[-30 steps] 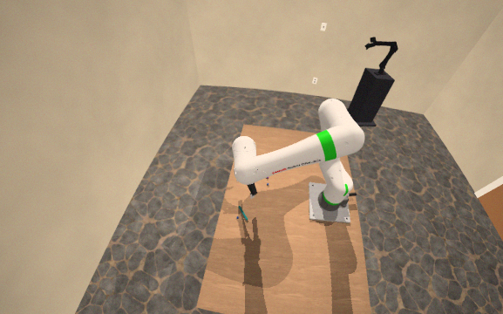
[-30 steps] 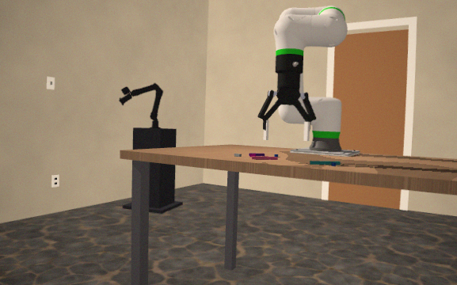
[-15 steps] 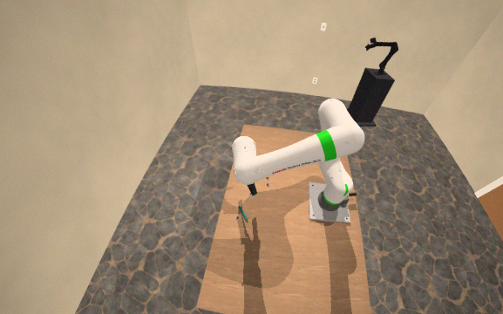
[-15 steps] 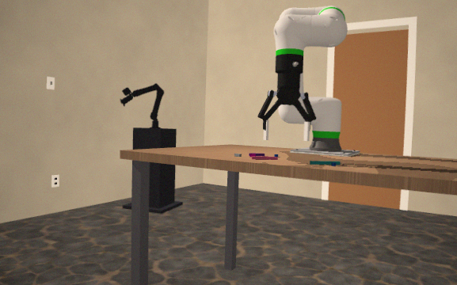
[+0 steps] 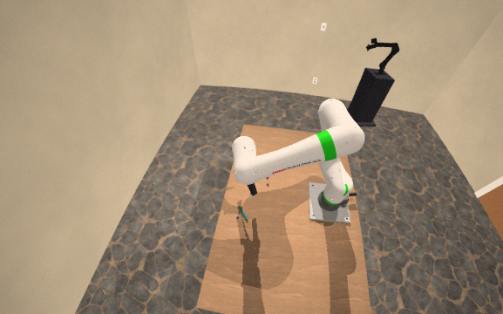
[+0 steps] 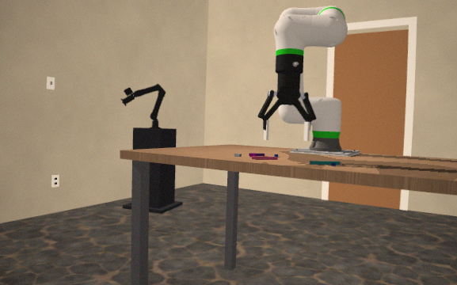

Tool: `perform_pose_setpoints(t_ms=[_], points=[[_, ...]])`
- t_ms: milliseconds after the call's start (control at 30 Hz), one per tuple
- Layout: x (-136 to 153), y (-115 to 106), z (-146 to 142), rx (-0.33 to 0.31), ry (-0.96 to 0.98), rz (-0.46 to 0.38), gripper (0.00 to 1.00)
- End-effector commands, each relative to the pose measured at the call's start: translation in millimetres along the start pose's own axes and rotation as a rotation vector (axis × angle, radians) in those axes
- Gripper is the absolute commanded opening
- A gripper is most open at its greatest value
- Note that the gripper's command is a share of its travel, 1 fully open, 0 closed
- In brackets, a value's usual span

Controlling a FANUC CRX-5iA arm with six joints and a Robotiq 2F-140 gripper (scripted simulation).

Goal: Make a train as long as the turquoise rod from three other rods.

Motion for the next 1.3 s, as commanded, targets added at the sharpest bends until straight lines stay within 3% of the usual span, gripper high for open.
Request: perform_pose_setpoints(t_ms=[0,1267], points=[[1.7,-0.5,1.1,0.0,-0.036,0.0,1.0],[50.4,-9.5,44.9,-0.001,-1.247,0.0,1.0]])
Point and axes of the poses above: the point where the finger pads meet when closed, its own y axis out along the fingers, its own z axis across the jaws, x = y × z, the point moved 1 cm from there along -y, back along the fingers, and after that the axes turned 9 degrees about y, right-handed, at the moved point
